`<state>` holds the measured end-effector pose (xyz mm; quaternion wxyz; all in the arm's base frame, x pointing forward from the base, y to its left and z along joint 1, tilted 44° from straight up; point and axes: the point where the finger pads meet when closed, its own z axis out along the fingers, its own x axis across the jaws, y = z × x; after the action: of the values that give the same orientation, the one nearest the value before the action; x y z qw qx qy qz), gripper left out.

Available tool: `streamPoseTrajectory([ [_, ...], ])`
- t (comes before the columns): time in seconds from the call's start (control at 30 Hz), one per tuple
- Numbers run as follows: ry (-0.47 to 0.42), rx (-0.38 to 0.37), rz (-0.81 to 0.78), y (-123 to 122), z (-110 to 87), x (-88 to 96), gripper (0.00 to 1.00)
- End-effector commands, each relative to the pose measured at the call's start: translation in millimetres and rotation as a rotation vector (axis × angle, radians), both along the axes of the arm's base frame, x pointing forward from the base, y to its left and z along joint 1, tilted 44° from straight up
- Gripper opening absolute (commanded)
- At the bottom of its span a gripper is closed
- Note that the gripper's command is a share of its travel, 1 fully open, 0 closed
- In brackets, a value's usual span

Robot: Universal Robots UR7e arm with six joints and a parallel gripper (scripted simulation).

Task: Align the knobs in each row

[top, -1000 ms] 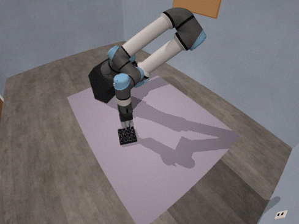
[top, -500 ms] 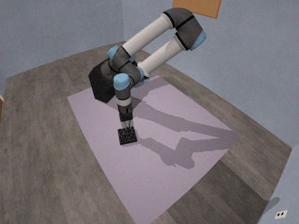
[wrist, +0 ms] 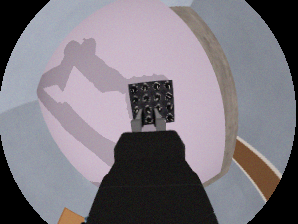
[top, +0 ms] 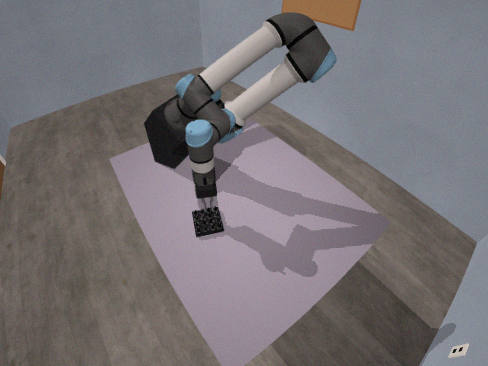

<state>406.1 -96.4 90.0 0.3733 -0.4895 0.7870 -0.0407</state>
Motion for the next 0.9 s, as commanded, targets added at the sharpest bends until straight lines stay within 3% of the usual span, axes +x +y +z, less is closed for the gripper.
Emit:
streamPoseTrajectory([
  [0.0,0.021,0.041,-0.05,-1.6,0.8,0.1,0.46],
  [0.4,0.14,0.291,-0.335,-7.7,3.9,-1.5,0.46],
  [0.47,0.14,0.291,-0.335,-7.7,3.9,-1.5,0.46],
  [0.87,0.278,0.577,-0.663,-10.2,7.1,-6.2,0.46],
])
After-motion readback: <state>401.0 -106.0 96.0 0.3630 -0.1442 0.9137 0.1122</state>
